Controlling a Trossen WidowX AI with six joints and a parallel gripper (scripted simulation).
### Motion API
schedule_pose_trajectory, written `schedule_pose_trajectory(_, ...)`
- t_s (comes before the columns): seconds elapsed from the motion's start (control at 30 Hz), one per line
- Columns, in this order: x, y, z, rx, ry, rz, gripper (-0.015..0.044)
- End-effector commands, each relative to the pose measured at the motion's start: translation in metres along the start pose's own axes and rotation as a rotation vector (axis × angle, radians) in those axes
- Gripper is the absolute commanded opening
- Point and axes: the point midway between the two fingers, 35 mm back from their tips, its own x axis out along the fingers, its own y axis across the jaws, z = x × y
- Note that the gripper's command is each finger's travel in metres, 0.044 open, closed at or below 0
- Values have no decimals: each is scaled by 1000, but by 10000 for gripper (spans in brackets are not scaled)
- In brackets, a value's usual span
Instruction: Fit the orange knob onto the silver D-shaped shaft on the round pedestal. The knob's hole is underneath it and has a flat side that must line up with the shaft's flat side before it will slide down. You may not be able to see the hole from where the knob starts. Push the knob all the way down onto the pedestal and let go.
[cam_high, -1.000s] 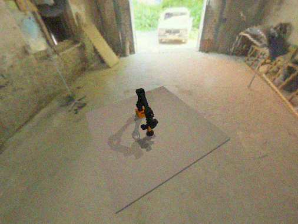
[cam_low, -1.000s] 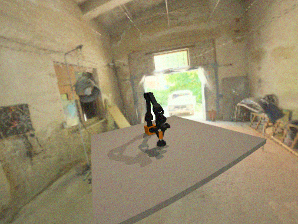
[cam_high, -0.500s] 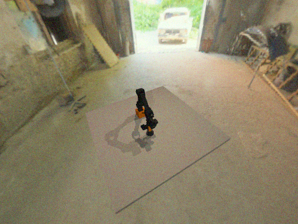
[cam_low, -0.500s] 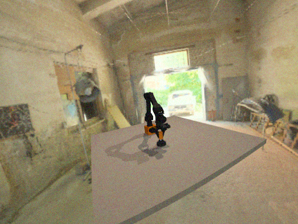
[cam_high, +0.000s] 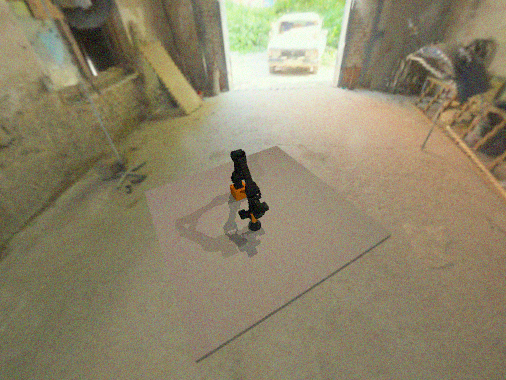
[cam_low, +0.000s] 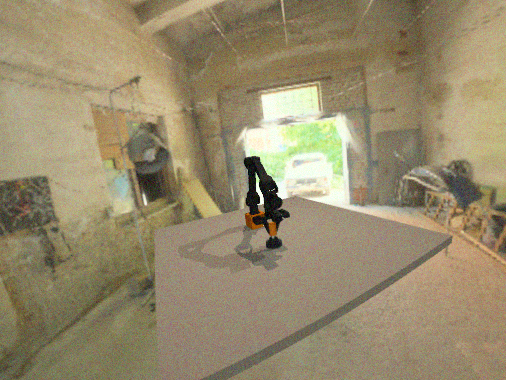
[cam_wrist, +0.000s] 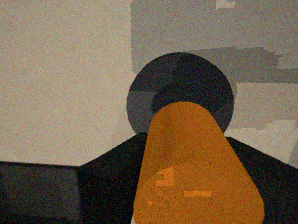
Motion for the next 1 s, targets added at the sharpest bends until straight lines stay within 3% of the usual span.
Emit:
schedule_pose_trajectory(0.0, -4, 0, 0, 85, -10, -2, 0)
schedule_pose_trajectory(0.97, 2, 0, 1, 85, -10, -2, 0)
